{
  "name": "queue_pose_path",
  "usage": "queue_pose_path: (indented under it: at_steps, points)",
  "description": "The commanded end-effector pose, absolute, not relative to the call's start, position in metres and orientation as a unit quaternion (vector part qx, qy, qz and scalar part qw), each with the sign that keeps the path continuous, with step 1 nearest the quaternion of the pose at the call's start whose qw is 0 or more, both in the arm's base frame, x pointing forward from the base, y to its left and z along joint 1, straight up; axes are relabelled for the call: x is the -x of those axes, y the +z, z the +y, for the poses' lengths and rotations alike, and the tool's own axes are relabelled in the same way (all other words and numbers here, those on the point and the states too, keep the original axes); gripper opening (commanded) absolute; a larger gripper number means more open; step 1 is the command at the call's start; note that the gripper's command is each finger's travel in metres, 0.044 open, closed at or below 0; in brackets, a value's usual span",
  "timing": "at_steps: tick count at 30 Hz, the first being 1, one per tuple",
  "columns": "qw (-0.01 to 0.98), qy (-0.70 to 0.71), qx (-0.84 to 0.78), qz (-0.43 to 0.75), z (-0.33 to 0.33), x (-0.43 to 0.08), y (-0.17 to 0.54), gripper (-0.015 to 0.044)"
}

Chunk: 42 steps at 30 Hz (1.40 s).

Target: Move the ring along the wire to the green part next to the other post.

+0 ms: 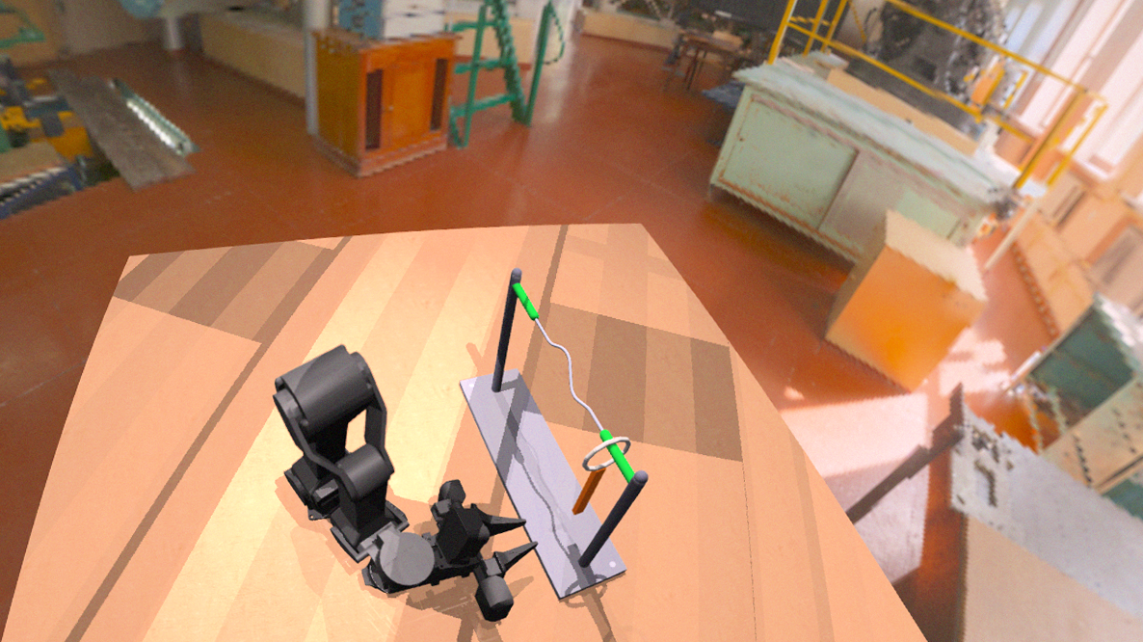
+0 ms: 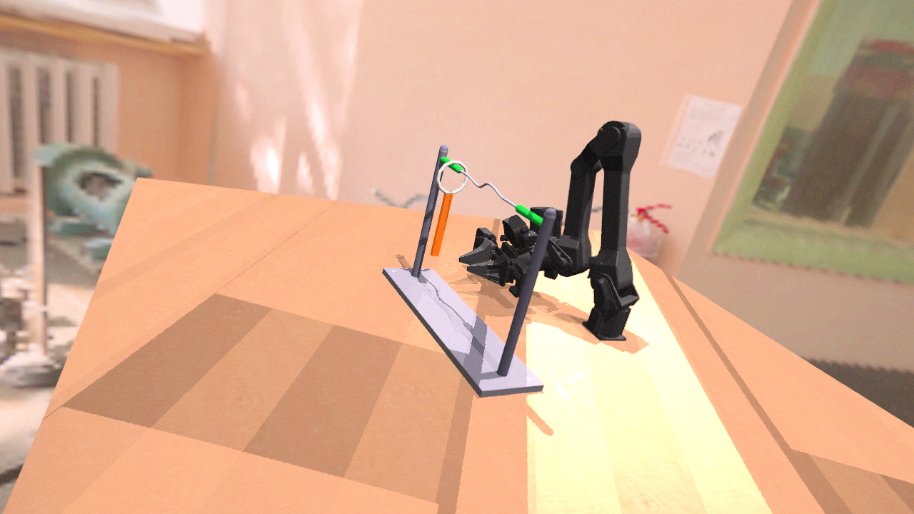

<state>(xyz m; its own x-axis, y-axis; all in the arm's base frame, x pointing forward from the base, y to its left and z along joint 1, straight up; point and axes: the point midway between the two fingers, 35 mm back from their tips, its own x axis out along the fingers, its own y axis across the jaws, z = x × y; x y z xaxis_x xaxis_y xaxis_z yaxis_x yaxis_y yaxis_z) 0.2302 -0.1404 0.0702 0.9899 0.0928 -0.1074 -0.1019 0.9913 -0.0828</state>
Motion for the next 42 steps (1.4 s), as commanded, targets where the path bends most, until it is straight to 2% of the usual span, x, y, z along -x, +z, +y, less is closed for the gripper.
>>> queue_pose_path:
  at_steps: [1,7,42]
  points:
    - [0.997,0.048,0.035,0.047,-0.141,-0.244,0.085,0.016]
    - [0.998,0.05,0.009,0.04,-0.134,-0.262,0.107,0.016]
    - [0.998,0.05,0.009,0.039,-0.135,-0.307,0.105,0.016]
